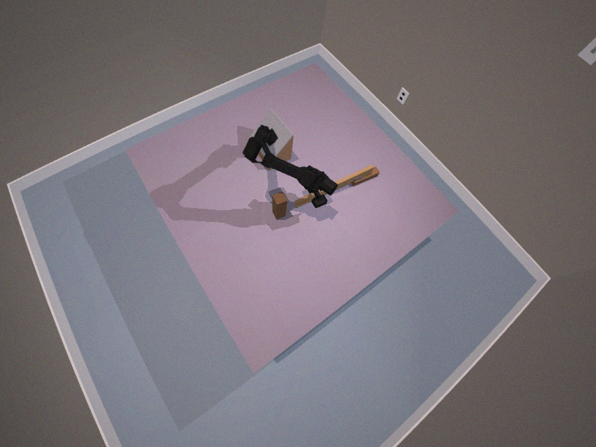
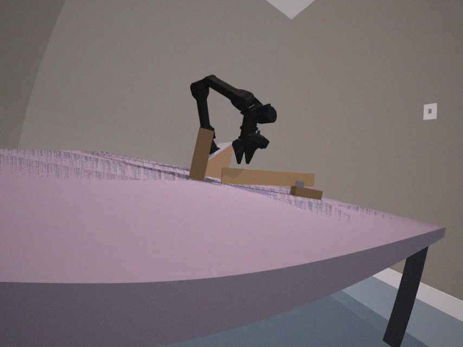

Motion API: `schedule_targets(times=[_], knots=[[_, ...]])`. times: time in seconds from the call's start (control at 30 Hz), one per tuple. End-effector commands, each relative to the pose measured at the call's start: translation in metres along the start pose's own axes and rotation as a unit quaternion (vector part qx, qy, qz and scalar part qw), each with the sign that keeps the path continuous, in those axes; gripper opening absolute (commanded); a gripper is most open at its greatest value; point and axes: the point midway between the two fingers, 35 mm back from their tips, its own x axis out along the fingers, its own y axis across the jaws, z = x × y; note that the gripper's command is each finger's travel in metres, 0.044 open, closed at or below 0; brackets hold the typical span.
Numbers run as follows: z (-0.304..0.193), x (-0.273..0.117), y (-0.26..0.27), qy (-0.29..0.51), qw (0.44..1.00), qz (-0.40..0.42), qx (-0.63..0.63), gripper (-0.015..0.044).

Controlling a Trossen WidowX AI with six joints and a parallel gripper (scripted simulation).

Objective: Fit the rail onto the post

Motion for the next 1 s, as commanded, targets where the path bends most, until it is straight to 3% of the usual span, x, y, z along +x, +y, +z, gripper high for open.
schedule_targets(times=[0.0, 0.97], knots=[[0.004, -0.001, 0.015, 0.009, 1.0, 0.019, -0.009, 0.044], [0.004, 0.041, 0.015, 0.009, 1.0, 0.019, -0.009, 0.044]])
